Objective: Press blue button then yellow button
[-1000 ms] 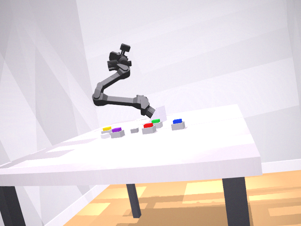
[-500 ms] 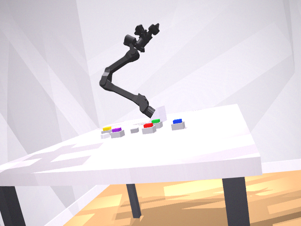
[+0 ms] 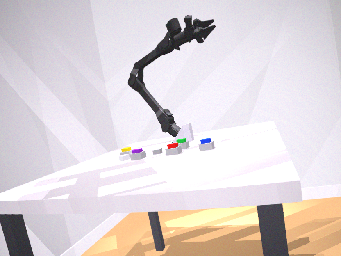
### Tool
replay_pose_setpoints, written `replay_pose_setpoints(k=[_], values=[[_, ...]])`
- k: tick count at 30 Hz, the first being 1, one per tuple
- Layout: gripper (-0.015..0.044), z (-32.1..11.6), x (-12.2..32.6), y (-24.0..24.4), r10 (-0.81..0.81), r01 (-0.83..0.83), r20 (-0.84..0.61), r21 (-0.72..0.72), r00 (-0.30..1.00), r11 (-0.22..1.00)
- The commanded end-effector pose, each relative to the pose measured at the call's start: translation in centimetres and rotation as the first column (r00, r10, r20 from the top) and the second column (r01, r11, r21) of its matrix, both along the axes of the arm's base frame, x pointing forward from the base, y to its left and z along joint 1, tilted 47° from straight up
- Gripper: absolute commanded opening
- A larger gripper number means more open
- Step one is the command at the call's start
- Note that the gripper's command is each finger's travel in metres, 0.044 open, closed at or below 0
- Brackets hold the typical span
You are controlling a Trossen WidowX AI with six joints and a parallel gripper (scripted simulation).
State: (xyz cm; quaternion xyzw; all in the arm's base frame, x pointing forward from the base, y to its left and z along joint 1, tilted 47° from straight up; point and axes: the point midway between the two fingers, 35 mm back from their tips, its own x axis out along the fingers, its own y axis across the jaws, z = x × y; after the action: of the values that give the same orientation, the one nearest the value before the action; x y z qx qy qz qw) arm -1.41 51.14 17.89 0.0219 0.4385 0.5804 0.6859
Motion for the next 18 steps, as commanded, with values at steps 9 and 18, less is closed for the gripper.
replay_pose_setpoints(k=[9, 18], values=[[0.04, -14.0, 17.2, -5.5, -0.45, 0.459, 0.164, -0.56, 0.878, 0.69], [0.04, -21.4, 27.0, -17.6, -0.575, 0.571, 0.413, -0.813, 0.707, 0.117]])
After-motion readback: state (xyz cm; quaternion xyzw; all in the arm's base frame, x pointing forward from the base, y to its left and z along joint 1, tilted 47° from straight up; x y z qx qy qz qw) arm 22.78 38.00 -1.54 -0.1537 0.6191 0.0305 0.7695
